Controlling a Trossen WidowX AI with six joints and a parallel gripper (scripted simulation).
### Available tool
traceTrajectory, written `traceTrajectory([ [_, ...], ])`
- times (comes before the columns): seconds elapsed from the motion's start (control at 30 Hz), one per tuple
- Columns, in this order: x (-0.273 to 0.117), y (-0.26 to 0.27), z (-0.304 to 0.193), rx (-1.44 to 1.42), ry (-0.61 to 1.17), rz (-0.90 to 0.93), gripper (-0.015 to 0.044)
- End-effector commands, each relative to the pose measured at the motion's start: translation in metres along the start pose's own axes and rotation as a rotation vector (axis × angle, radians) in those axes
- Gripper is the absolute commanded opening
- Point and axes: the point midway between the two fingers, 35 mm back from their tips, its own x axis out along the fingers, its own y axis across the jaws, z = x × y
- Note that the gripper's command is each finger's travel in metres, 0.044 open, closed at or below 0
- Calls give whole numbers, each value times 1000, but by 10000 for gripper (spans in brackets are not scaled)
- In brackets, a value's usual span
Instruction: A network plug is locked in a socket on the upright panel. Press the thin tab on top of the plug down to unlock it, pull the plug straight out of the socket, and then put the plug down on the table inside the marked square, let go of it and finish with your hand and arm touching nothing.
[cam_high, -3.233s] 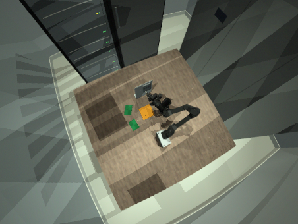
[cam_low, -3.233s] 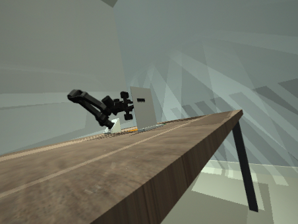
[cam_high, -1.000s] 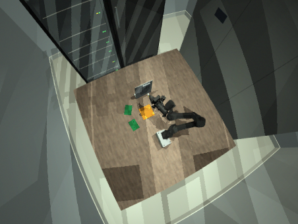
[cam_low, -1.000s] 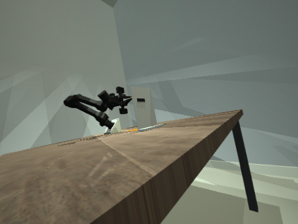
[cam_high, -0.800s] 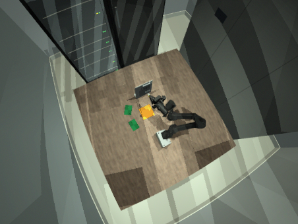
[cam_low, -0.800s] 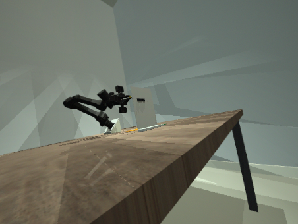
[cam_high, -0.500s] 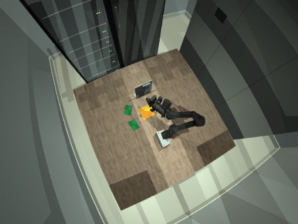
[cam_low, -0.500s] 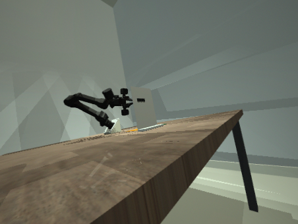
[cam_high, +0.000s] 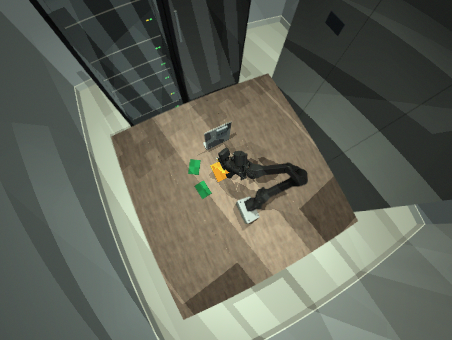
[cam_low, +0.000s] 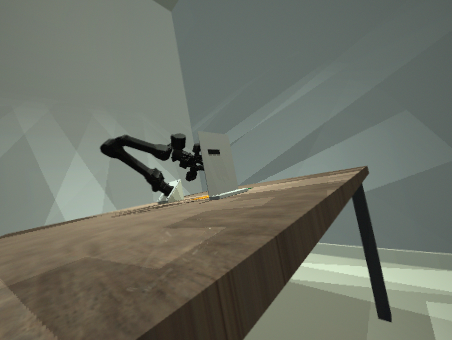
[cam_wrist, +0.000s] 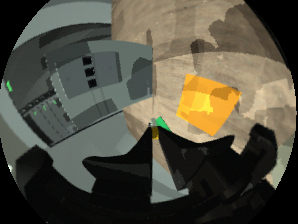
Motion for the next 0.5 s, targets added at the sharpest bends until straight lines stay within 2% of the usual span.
traceTrajectory([
  [0.0, 2, -10, -4, 16, -36, -83, 0],
  [0.47, -3, -46, -4, -5, -233, -313, 0],
])
